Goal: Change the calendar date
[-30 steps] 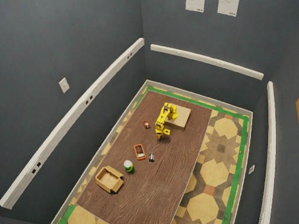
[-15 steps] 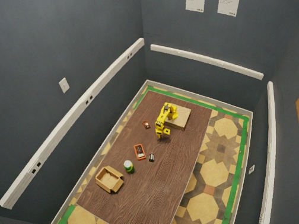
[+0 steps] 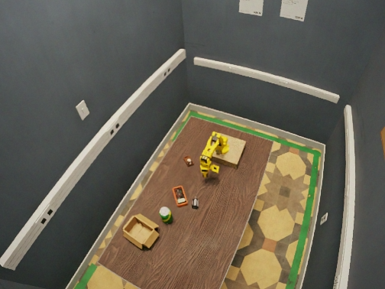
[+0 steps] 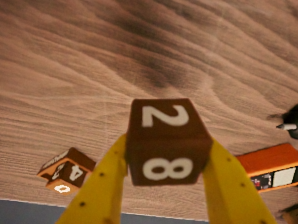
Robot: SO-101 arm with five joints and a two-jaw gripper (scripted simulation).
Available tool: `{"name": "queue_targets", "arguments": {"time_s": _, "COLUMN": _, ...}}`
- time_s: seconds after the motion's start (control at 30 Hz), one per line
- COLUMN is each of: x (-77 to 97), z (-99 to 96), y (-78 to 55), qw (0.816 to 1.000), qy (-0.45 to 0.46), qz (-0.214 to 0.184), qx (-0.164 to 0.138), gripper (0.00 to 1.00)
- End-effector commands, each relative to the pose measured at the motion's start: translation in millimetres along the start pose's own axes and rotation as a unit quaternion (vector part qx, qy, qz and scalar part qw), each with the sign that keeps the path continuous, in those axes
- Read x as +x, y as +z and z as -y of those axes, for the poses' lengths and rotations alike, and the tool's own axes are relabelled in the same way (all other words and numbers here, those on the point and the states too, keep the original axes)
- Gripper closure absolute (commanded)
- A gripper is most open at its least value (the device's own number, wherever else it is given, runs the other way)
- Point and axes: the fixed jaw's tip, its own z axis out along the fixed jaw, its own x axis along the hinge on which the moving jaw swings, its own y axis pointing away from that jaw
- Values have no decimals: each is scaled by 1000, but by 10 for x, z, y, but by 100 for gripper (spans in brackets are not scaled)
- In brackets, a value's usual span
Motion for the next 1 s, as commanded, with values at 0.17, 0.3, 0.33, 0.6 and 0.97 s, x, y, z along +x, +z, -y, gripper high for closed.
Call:
{"name": "queue_targets", "arguments": {"time_s": 0.17, "x": 0, "z": 78, "y": -169, "qw": 999, "qy": 1, "qz": -12, "qx": 33, "gripper": 100}}
{"name": "queue_targets", "arguments": {"time_s": 0.3, "x": 0, "z": 78, "y": -169, "qw": 999, "qy": 1, "qz": -12, "qx": 33, "gripper": 100}}
{"name": "queue_targets", "arguments": {"time_s": 0.33, "x": 0, "z": 78, "y": -169, "qw": 999, "qy": 1, "qz": -12, "qx": 33, "gripper": 100}}
{"name": "queue_targets", "arguments": {"time_s": 0.6, "x": 0, "z": 78, "y": -169, "qw": 999, "qy": 1, "qz": -12, "qx": 33, "gripper": 100}}
{"name": "queue_targets", "arguments": {"time_s": 0.97, "x": 80, "z": 44, "y": -170, "qw": 999, "qy": 22, "qz": -11, "qx": 34, "gripper": 100}}
